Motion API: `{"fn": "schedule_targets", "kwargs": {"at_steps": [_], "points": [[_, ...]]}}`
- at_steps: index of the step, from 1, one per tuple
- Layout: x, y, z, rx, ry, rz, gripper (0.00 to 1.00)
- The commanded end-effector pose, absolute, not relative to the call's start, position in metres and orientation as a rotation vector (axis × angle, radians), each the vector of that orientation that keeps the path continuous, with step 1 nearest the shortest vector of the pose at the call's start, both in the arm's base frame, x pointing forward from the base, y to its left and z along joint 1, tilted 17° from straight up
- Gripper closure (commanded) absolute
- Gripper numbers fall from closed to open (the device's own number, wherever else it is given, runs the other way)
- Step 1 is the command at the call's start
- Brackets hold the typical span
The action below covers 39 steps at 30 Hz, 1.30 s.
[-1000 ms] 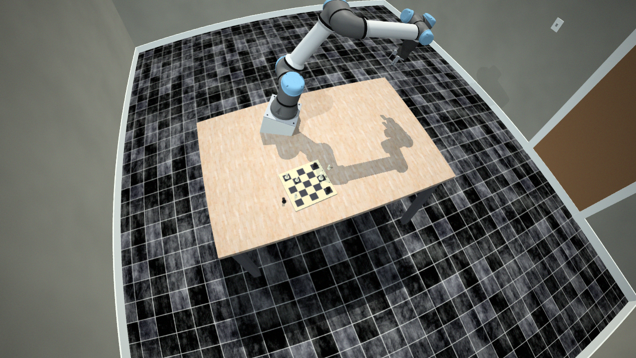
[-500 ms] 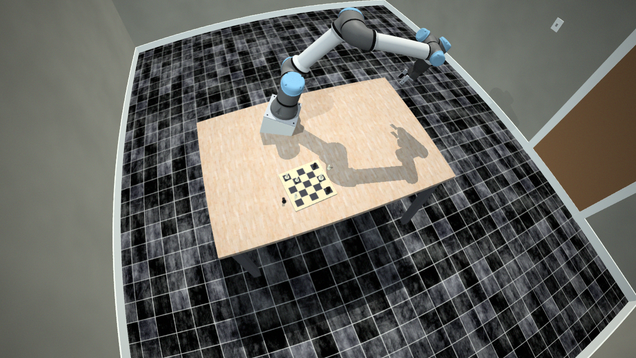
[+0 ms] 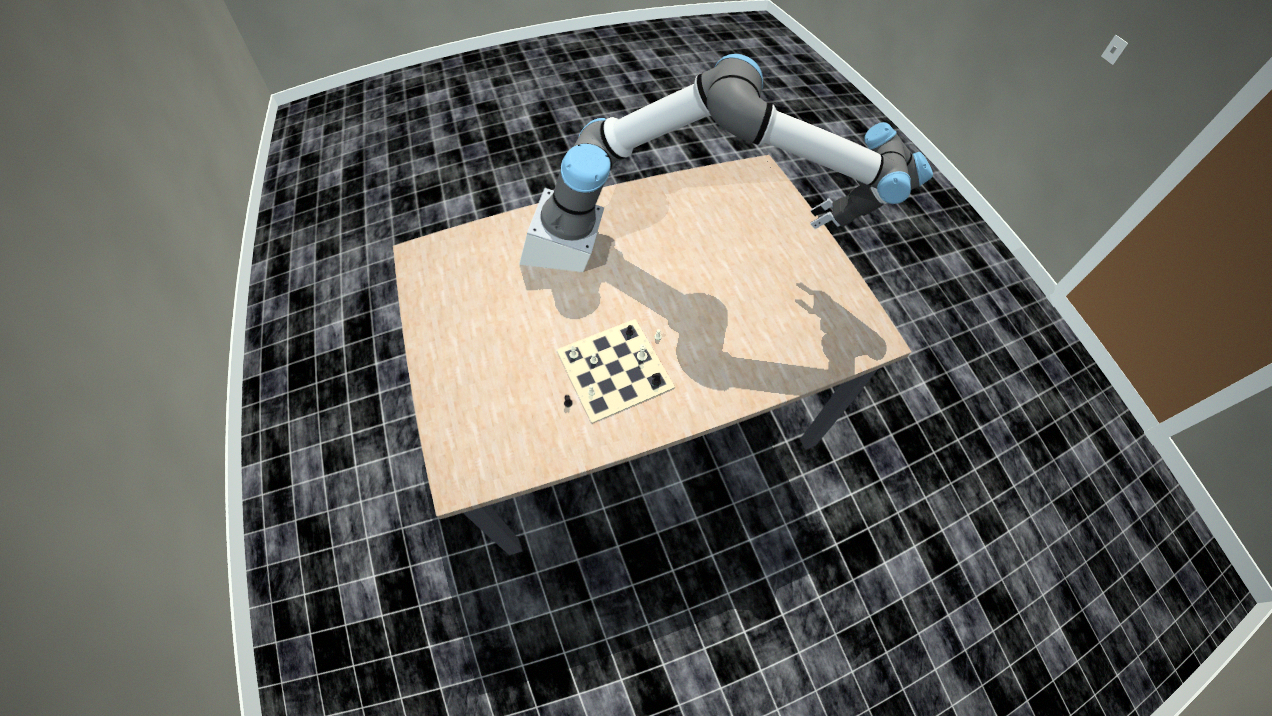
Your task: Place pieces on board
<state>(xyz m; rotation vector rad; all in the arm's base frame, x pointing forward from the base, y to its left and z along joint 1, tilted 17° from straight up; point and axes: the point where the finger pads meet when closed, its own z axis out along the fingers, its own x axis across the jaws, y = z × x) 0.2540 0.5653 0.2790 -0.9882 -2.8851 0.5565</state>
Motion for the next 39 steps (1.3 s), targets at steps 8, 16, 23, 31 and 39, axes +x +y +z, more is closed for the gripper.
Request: {"fn": "schedule_targets", "kwargs": {"at_steps": [8, 16, 23, 31, 39], "points": [[0.390, 0.504, 0.237, -1.139, -2.691, 0.691, 0.00], [0.453, 0.455, 0.213, -1.207, -2.575, 0.741, 0.00], [0.520, 0.384, 0.183, -1.277, -2.423, 0.781, 0.00], [0.579, 0.290, 0.147, -1.339, -2.247, 0.798, 0.00], [0.611, 0.213, 0.121, -1.374, -2.114, 0.791, 0.00]]}}
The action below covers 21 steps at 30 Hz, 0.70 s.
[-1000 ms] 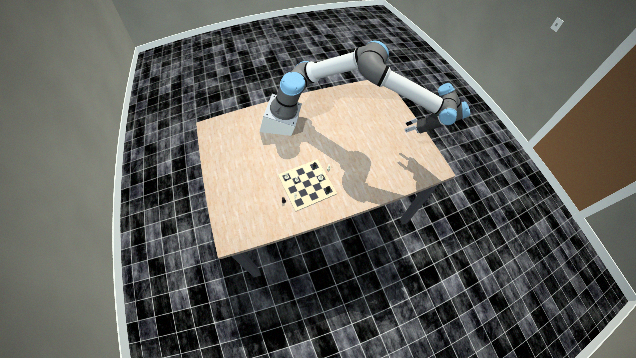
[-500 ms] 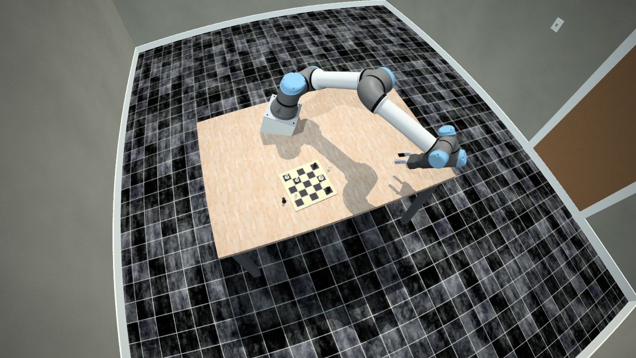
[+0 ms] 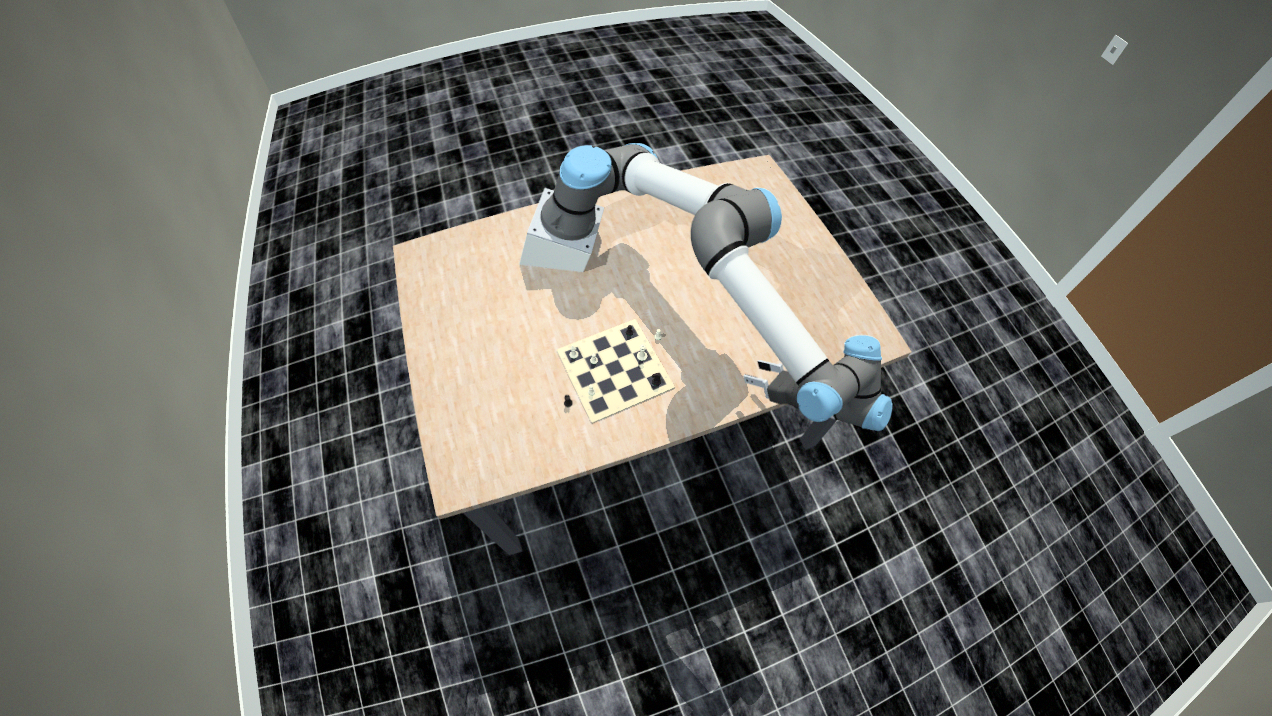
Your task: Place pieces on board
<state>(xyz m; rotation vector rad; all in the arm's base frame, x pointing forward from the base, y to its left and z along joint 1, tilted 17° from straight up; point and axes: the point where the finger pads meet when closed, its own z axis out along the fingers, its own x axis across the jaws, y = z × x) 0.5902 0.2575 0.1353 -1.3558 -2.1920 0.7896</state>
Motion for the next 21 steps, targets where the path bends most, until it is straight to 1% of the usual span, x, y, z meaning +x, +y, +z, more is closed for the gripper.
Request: {"fn": "schedule_targets", "kwargs": {"at_steps": [1, 4, 5, 9, 11, 16, 21], "points": [[0.616, 0.198, 0.116, -1.379, -2.089, 0.788, 0.00], [0.626, 0.157, 0.102, -1.393, -2.021, 0.776, 0.00], [0.626, 0.157, 0.102, -1.393, -2.021, 0.776, 0.00], [0.634, 0.108, 0.086, -1.407, -1.942, 0.758, 0.00], [0.634, 0.108, 0.086, -1.407, -1.942, 0.758, 0.00], [0.638, 0.060, 0.070, -1.418, -1.866, 0.734, 0.00], [0.638, 0.026, 0.059, -1.424, -1.813, 0.714, 0.00]]}}
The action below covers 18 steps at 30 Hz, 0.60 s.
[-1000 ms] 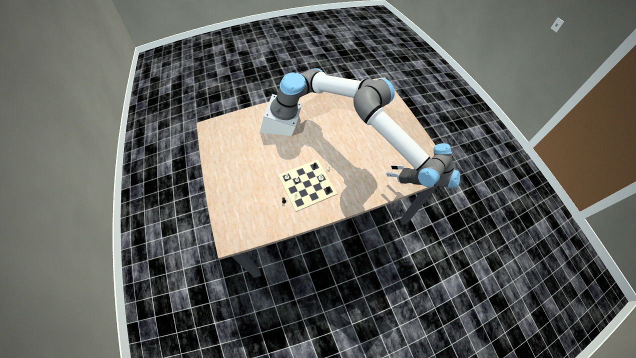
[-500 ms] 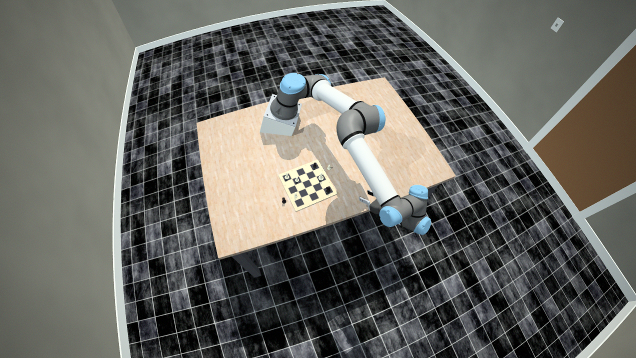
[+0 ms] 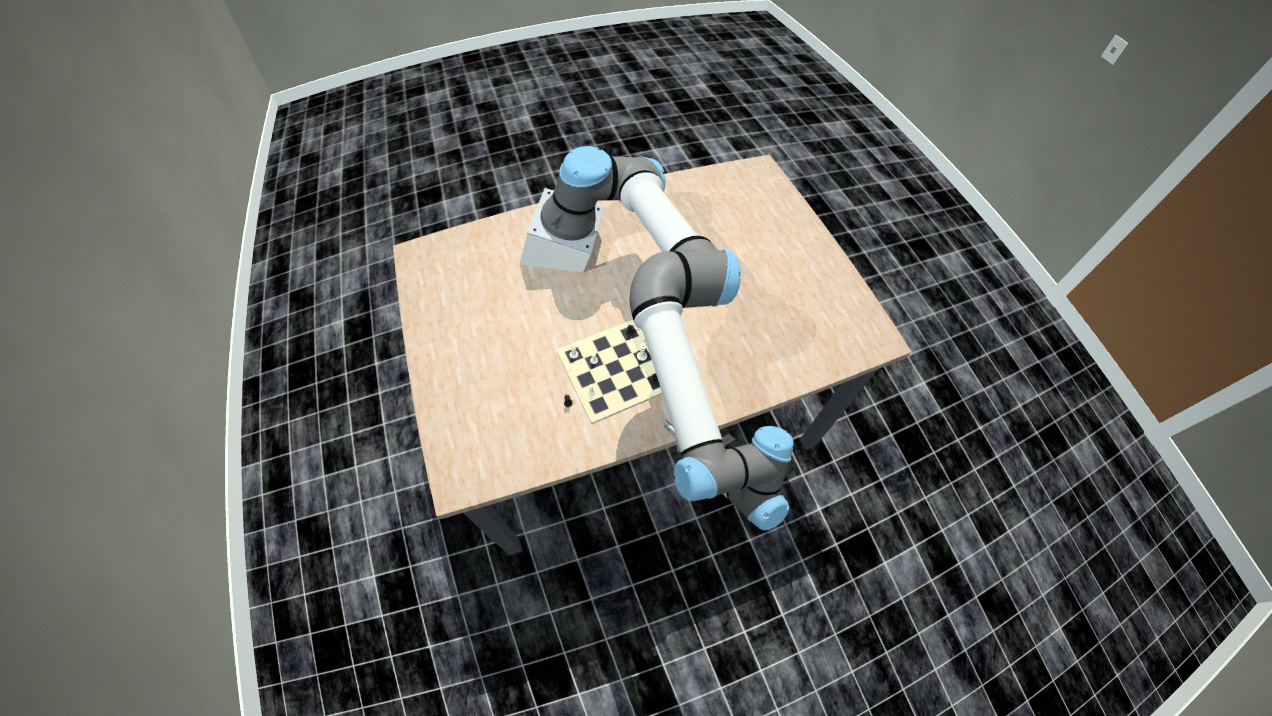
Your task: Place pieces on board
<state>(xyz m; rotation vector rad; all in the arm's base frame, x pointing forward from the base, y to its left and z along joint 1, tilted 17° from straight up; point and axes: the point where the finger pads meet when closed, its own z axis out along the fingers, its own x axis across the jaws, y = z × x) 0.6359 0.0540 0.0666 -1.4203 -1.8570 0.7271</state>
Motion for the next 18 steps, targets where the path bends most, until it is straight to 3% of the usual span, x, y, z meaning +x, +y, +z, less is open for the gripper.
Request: {"fn": "schedule_targets", "kwargs": {"at_steps": [1, 18], "points": [[0.638, 0.021, 0.057, -1.425, -1.805, 0.711, 0.00], [0.636, -0.005, 0.048, -1.428, -1.764, 0.694, 0.00]]}}
